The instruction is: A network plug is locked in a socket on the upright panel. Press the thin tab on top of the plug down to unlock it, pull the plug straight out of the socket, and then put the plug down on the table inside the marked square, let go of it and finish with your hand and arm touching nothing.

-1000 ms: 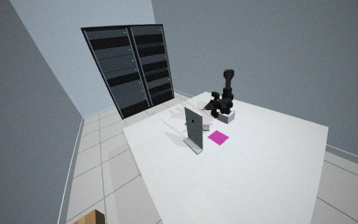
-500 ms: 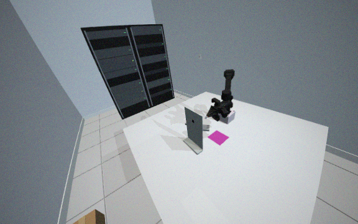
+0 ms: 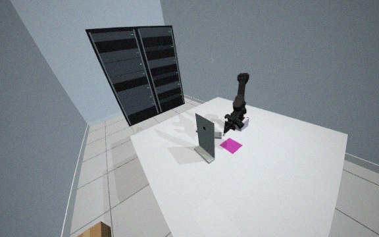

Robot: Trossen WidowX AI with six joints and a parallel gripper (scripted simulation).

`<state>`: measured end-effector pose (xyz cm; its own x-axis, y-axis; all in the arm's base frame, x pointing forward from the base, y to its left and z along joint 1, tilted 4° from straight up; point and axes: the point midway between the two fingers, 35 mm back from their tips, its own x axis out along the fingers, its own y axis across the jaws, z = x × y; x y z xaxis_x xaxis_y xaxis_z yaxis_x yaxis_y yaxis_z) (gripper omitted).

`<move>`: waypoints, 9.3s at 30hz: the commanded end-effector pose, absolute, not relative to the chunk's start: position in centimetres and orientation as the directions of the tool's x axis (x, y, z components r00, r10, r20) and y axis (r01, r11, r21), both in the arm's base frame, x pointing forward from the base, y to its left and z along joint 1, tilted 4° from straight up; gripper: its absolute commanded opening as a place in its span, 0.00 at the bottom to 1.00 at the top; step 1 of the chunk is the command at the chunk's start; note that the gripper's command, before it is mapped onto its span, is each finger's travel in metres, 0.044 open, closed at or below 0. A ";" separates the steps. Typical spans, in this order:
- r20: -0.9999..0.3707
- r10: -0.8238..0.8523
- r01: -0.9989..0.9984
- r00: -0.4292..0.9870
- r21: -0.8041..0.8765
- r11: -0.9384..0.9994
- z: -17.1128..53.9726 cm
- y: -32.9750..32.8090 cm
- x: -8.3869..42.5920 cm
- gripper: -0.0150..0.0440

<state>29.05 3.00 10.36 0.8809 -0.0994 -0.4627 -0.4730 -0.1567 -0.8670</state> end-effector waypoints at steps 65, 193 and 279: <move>-0.775 0.095 -0.757 0.625 -0.631 -0.171 0.3 5.0 25.4 0.25; -0.775 0.094 -0.757 0.625 -0.631 -0.171 3.2 4.9 24.2 0.52; -0.775 0.096 -0.757 0.624 -0.630 -0.171 19.0 5.0 21.8 0.65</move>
<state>21.84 5.06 18.64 0.6218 0.1010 -0.7766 -0.7577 -0.1732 -0.6292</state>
